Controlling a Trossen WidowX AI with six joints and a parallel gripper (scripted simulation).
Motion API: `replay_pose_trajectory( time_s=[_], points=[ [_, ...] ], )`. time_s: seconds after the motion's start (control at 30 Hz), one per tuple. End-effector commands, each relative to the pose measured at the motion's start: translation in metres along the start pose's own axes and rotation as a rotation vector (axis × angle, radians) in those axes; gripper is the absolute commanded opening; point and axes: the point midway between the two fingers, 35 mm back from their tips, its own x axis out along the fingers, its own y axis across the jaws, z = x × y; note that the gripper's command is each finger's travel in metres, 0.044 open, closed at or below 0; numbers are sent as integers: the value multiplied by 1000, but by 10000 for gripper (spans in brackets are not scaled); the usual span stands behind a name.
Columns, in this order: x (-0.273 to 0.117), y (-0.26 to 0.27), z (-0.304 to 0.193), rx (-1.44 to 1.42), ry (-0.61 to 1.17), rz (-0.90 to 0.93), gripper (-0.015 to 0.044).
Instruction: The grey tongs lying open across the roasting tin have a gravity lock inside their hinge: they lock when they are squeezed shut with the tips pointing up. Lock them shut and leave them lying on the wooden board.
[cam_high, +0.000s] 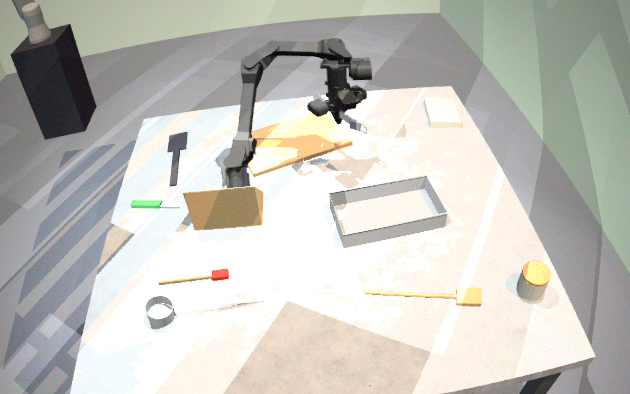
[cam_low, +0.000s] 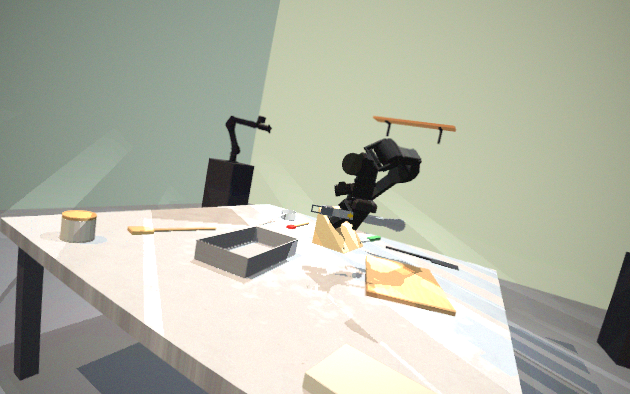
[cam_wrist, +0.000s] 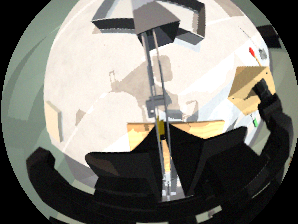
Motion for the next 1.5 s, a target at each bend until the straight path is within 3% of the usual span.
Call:
replay_pose_trajectory(
  time_s=[0.0,1.47],
  points=[
    [0,0,-7,-137,-8,0,-150],
    [3,-12,-90,-1935,-11,-24,-150]
  ],
)
